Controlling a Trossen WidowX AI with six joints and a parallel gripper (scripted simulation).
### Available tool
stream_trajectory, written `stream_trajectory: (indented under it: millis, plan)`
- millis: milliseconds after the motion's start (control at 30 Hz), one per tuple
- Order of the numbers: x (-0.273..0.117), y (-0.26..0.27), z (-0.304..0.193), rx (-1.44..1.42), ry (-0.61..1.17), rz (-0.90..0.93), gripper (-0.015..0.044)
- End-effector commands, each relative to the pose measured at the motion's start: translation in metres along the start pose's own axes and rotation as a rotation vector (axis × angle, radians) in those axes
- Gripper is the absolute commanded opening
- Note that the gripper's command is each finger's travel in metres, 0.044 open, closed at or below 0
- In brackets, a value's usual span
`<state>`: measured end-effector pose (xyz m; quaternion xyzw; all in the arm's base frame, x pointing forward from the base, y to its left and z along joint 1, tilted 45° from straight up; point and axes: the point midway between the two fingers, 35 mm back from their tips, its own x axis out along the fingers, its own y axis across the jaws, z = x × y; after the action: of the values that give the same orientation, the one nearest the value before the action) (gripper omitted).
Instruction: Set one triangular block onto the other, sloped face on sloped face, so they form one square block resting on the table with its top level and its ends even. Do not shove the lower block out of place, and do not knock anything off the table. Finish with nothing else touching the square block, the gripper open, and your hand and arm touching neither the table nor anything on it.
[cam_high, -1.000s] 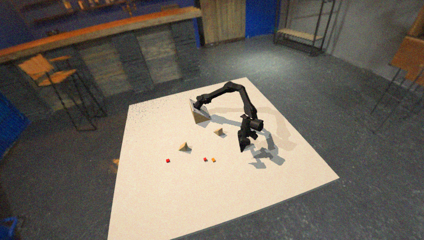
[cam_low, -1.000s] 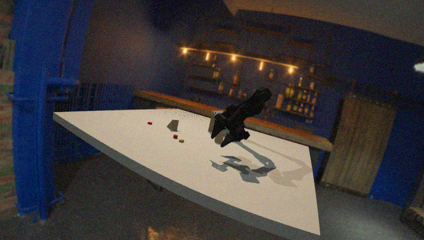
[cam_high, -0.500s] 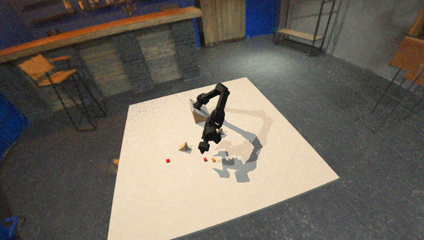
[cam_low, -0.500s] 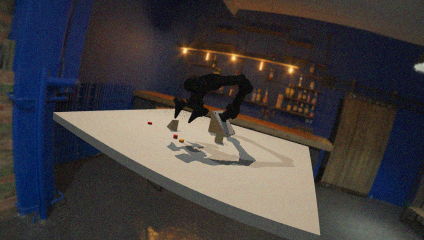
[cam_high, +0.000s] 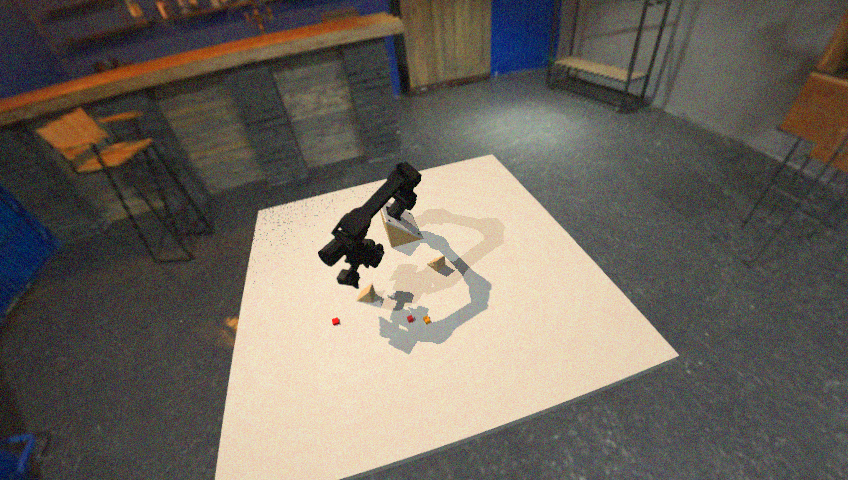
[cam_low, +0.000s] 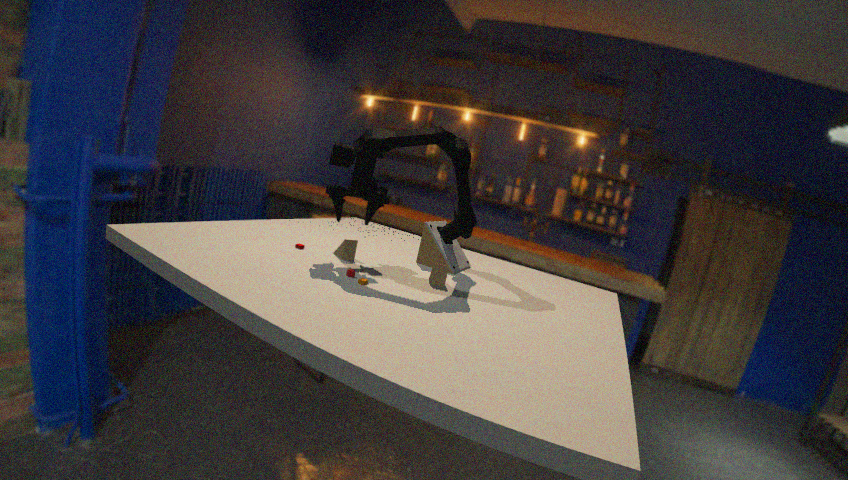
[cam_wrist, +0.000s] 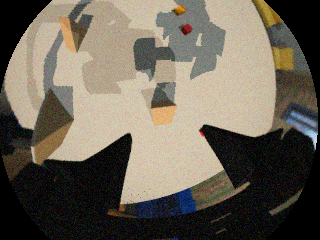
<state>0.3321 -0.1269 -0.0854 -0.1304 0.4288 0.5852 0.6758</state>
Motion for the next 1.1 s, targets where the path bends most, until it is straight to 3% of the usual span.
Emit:
stream_trajectory:
  millis: [0, 1067]
  plan:
    - [0.001, 0.002, 0.002, -0.023, -0.020, 0.006, 0.0440]
    - [0.051, -0.003, 0.000, -0.023, -0.020, 0.005, 0.0440]
